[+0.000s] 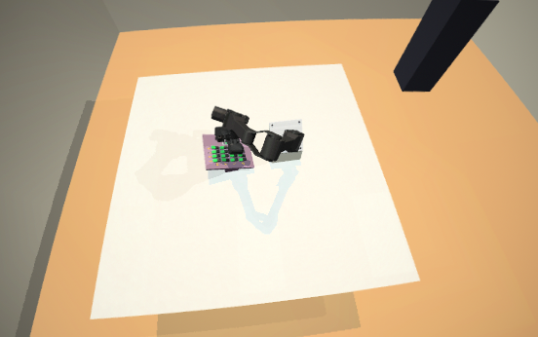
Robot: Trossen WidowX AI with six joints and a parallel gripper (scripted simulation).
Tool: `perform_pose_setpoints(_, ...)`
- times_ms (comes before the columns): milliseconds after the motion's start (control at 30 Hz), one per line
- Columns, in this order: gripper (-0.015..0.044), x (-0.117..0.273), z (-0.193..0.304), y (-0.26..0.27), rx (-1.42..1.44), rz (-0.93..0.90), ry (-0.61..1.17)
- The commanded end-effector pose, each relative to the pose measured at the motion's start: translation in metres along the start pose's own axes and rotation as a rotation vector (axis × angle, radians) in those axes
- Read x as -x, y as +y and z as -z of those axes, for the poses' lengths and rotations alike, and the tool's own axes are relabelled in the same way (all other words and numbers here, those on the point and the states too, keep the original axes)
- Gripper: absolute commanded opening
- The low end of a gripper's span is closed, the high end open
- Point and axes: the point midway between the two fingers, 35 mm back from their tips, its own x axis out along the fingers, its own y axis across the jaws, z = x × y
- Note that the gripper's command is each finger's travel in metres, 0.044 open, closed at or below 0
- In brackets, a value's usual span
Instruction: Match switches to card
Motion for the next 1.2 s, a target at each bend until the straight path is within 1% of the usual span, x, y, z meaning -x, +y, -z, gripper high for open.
perform_pose_setpoints(0,0.0000,-0.0004,-0.0002,0.0008,-0.005,-0.005,-0.003)
perform_pose_setpoints(1167,0.0000,-0.0039,-0.0003,0.0008,-0.005,-0.006,-0.003)
